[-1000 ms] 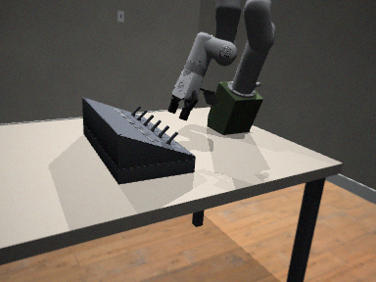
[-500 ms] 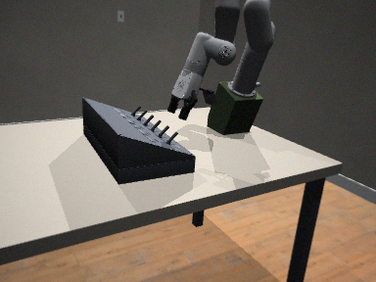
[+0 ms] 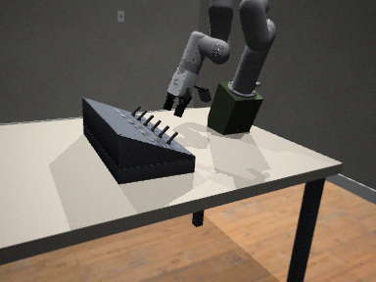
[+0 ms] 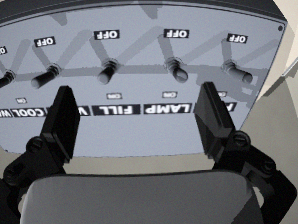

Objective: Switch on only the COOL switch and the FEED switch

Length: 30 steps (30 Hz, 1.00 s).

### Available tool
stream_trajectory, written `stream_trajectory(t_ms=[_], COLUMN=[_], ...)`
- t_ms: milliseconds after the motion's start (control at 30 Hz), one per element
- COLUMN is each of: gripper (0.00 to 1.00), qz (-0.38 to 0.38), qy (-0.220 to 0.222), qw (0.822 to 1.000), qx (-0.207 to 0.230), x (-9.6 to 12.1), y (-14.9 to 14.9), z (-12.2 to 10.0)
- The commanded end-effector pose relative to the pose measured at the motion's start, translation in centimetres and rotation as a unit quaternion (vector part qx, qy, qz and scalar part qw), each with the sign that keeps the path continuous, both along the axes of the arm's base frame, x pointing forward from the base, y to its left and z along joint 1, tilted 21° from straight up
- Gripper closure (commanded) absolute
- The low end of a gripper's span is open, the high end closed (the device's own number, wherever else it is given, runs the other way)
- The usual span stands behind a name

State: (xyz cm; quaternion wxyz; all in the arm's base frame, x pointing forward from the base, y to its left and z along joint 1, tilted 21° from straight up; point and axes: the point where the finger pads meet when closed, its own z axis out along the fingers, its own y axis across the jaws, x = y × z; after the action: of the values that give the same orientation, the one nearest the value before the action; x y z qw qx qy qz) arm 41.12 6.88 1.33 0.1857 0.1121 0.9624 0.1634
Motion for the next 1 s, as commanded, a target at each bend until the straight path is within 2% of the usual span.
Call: stream_trajectory(t_ms=[0,267,967], gripper=[0.0,0.0,0.0], qz=[-0.001,-0.001,-0.001], qy=[-0.002,-0.002,-0.002], qw=[1.0,1.0,1.0], qx=[0.0,0.0,0.0], x=[-0.1,-0.3,-0.3], y=[-1.5,-2.7,-2.8], z=[-0.5,-1.0,-1.0])
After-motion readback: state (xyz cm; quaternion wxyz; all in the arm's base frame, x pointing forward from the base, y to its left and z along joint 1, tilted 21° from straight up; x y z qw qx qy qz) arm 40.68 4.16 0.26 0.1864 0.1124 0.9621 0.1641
